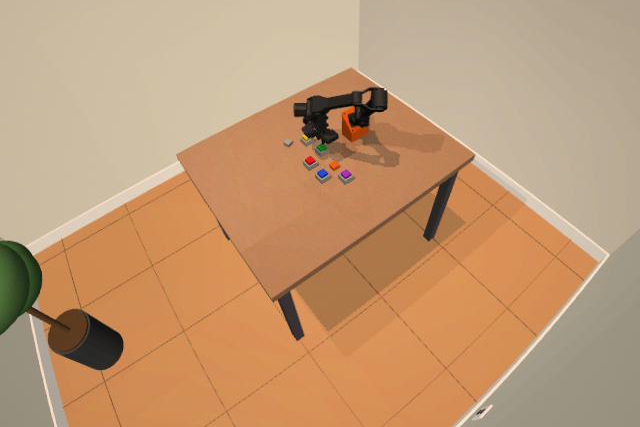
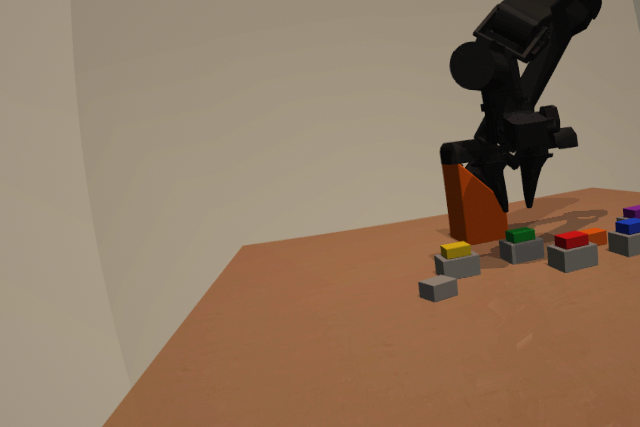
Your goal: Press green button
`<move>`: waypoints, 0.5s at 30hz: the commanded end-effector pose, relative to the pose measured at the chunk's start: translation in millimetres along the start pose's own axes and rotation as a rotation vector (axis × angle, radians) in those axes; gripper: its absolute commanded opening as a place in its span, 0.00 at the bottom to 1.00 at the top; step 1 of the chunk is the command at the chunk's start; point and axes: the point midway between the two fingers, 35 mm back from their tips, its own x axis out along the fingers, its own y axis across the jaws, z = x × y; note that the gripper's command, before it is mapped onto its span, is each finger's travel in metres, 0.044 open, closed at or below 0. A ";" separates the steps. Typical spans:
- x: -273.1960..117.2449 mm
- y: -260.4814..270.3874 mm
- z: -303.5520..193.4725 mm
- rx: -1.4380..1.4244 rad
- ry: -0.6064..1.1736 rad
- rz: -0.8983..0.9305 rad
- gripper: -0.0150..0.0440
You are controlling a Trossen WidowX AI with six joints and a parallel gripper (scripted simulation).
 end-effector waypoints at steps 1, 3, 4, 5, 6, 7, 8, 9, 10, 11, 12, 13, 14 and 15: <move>2.0 0.3 -0.4 0.007 0.000 0.004 0.29; 2.0 0.3 -0.4 0.007 0.000 0.004 0.29; 2.0 0.3 -0.4 0.007 0.000 0.004 0.29; 2.0 0.3 -0.4 0.007 0.000 0.004 0.29; 2.0 0.3 -0.4 0.007 0.000 0.004 0.29; 2.0 0.3 -0.4 0.007 0.000 0.004 0.29; 2.0 0.3 -0.4 0.007 0.000 0.004 0.29; 2.3 0.3 -0.4 0.007 0.000 0.004 0.29; 3.1 0.3 -0.3 0.007 0.000 0.004 0.29; 4.5 0.3 -0.2 0.007 0.000 0.004 0.29; 6.2 0.2 -0.1 0.007 0.000 0.004 0.29; 7.8 0.2 -0.1 0.007 0.000 0.004 0.29; 9.5 0.2 0.0 0.007 0.000 0.004 0.29; 11.2 0.1 0.1 0.007 0.000 0.004 0.29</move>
